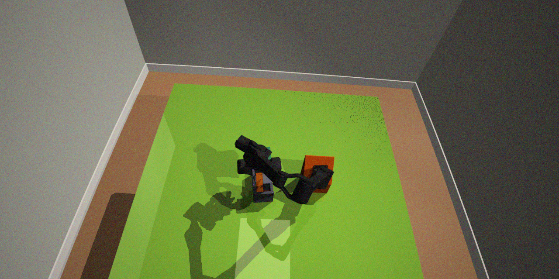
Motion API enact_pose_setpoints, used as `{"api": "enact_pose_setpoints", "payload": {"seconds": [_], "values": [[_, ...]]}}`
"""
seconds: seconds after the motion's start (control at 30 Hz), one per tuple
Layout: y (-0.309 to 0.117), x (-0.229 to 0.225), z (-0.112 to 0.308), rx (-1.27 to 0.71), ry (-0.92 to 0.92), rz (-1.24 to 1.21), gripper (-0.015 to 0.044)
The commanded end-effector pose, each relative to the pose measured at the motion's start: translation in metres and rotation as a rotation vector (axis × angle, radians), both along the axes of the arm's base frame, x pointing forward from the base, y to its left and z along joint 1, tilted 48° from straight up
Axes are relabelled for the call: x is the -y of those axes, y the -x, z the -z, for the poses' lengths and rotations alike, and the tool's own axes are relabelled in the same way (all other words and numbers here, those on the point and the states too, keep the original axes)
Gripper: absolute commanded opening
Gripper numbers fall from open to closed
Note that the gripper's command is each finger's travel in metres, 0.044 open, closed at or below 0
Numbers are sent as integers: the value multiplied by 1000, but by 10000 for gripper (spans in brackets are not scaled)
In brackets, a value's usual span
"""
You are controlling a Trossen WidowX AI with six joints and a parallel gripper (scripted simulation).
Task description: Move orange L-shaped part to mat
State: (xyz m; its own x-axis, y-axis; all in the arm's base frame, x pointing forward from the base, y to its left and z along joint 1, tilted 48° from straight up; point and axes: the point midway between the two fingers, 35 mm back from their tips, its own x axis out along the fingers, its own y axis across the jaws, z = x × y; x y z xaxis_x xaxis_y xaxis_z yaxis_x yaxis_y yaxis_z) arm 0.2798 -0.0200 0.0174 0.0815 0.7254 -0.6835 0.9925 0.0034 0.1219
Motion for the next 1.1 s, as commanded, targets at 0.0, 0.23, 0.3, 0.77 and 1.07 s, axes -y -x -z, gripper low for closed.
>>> {"api": "enact_pose_setpoints", "payload": {"seconds": [0.0,0.23,0.3,0.77,1.07], "values": [[0,-5,4,-4,-5,4,280],[-1,-13,12,-4,-5,4,280],[-1,-16,15,-4,-5,4,280],[-2,-32,29,-4,-8,3,280],[-3,-30,27,0,-3,-1,129]]}}
